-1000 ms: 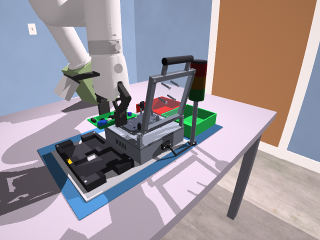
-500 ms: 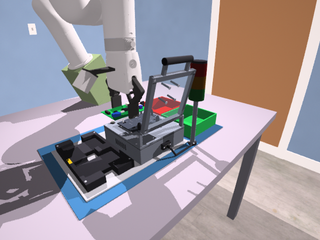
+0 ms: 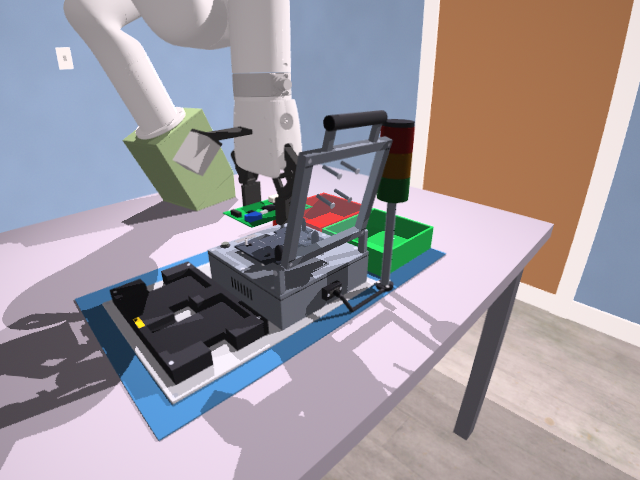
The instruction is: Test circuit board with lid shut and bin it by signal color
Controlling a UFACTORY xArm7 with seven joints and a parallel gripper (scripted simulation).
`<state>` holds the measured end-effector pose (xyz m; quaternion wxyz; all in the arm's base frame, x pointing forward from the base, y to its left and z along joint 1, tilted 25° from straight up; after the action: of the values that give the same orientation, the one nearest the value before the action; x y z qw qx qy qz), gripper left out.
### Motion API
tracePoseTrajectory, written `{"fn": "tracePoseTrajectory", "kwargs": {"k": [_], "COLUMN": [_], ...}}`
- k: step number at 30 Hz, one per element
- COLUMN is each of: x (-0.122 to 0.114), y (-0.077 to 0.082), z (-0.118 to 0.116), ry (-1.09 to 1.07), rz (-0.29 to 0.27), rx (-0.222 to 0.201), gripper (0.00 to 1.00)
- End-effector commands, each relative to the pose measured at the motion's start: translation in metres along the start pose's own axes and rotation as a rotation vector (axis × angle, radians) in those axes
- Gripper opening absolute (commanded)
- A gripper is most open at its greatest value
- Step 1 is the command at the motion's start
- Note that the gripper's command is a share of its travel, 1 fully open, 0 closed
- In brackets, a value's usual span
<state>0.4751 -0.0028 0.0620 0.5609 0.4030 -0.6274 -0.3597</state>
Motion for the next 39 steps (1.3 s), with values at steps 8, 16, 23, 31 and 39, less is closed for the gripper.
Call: {"fn": "tracePoseTrajectory", "kwargs": {"k": [8, 16, 23, 31, 39], "x": [-0.017, -0.021, -0.021, -0.021, -0.021], "y": [0.003, 0.003, 0.003, 0.003, 0.003], "z": [0.004, 0.005, 0.006, 0.006, 0.006], "ry": [-0.001, -0.001, -0.001, -0.001, -0.001], "rz": [0.000, 0.000, 0.000, 0.000, 0.000], "rx": [0.005, 0.005, 0.005, 0.005, 0.005], "gripper": [0.79, 0.79, 0.79, 0.79, 0.79]}}
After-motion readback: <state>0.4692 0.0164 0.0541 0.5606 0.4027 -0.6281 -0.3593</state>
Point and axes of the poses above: the point where the finger pads meet when closed, its own y axis back along the fingers, its own z axis across the jaws, x = y × z, the point moved 8 cm from there along y, back along the fingers, and after that the axes turned 5 degrees about -y, right-handed, at the moved point
